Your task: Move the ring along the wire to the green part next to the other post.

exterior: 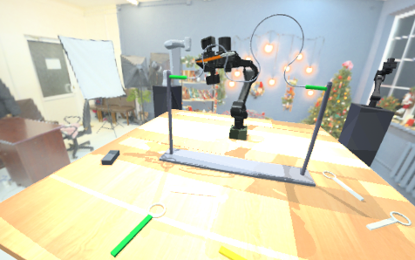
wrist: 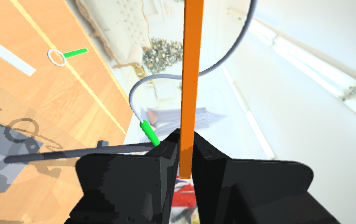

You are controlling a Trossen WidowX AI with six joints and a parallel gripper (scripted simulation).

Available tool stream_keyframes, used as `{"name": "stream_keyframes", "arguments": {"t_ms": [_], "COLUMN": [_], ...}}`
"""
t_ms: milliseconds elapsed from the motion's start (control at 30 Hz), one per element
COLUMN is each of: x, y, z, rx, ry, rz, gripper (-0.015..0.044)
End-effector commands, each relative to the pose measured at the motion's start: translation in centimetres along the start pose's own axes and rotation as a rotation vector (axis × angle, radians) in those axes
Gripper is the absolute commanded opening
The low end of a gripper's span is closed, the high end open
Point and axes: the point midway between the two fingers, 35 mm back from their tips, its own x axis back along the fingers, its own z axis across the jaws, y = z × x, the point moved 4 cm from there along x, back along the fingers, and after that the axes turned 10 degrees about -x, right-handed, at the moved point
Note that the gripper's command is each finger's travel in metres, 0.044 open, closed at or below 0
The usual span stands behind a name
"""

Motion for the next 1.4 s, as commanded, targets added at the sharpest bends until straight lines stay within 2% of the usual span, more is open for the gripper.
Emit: {"name": "stream_keyframes", "arguments": {"t_ms": [0, 767, 1367], "x": [0.0, -0.1, -0.5], "y": [-0.1, -0.1, -1.5], "z": [0.0, -0.6, 1.8], "rx": [0.068, 0.316, 0.200], "ry": [-0.031, -0.165, -0.103], "rz": [-0.001, -0.036, -0.019], "gripper": [-0.0150, -0.0150, -0.0150]}}
